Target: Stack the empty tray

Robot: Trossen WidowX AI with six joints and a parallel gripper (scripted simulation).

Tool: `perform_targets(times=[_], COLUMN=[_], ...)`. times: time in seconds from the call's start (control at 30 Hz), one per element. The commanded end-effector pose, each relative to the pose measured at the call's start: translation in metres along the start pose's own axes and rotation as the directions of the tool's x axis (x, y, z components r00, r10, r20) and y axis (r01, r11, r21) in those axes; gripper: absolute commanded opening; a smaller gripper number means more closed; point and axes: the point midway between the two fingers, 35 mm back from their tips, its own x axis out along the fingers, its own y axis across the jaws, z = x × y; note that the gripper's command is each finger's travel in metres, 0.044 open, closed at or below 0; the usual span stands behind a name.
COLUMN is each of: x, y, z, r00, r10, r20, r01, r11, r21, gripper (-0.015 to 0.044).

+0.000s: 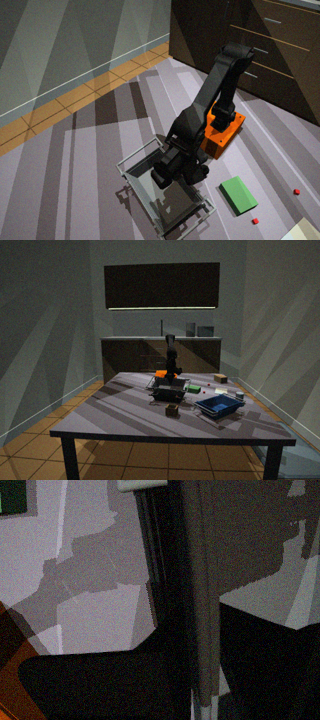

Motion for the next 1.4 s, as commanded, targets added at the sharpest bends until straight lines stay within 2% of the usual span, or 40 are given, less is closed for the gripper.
perform_targets(times=[0.0,1.37], x=[0.004,0.011], y=[0.007,0.010], z=[0.000,0.000], r00=[1.000,1.000], r10=[0.026,0.027], r20=[0.002,0.002], r01=[-0.026,-0.027], r11=[1.000,1.000], r21=[0.002,0.002], gripper=[0.0000,0.0000])
